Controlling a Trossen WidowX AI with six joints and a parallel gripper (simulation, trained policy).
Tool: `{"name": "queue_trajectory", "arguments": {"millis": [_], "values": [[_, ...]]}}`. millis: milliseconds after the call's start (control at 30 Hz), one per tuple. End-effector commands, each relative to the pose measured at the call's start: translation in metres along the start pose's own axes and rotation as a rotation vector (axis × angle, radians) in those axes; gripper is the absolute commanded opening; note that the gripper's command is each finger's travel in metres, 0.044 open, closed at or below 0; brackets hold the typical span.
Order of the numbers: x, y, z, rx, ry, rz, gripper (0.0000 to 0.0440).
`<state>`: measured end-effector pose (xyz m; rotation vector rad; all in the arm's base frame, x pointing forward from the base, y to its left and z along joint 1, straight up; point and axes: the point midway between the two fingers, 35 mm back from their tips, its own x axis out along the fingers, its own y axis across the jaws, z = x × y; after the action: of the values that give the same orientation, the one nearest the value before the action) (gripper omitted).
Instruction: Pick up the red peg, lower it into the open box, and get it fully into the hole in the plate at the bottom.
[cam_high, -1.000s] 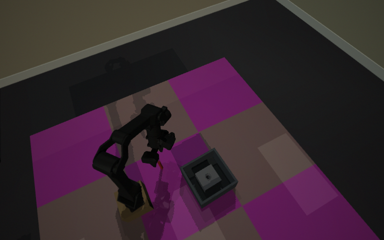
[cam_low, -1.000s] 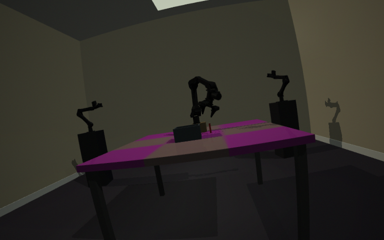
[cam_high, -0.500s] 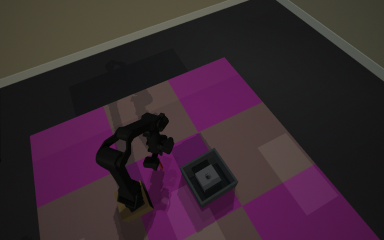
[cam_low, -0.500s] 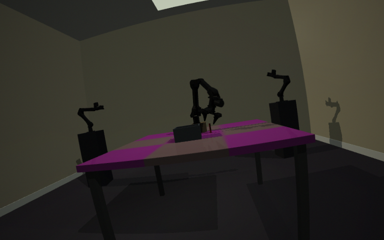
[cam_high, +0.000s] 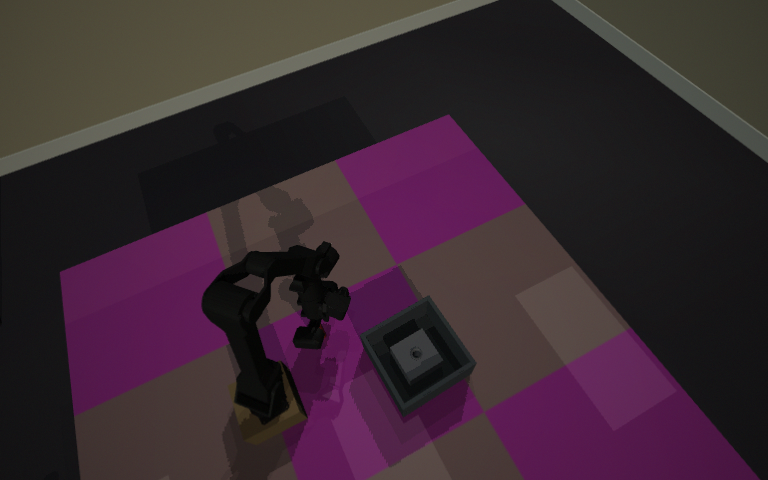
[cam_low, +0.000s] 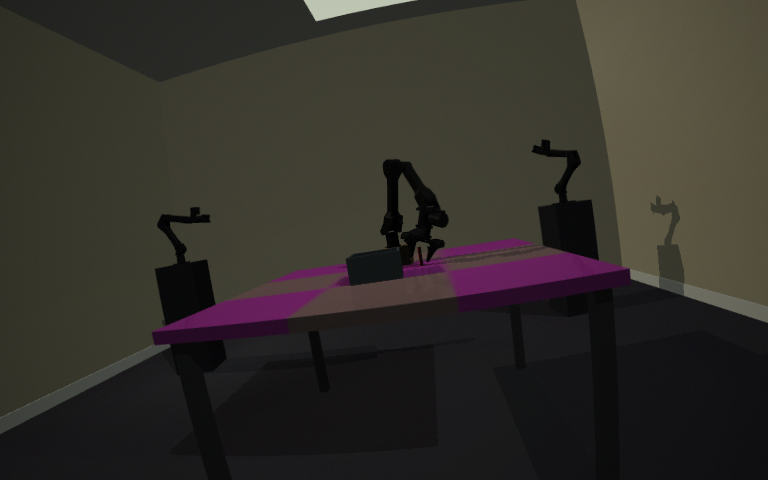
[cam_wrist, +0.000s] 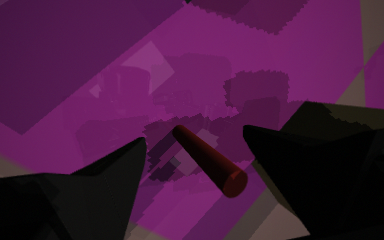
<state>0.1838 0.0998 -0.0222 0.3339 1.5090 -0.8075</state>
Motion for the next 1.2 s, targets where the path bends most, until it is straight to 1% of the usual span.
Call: {"name": "queue_trajectory", "arguments": {"millis": [0, 133, 367, 433, 633, 967, 1167], "values": [[0.012, -0.001, -0.002, -0.008, 0.004, -0.005, 0.0285], [0.020, -0.003, -0.004, -0.007, 0.015, -0.021, 0.0180], [0.025, -0.008, -0.006, -0.014, 0.034, -0.066, 0.0003], [0.022, -0.008, -0.003, -0.017, 0.024, -0.073, 0.0000], [0.001, -0.008, 0.013, -0.013, -0.028, -0.066, 0.0000], [-0.042, -0.014, 0.041, 0.008, -0.096, -0.053, 0.0000], [-0.070, -0.017, 0.062, 0.048, -0.133, -0.032, 0.0000]]}}
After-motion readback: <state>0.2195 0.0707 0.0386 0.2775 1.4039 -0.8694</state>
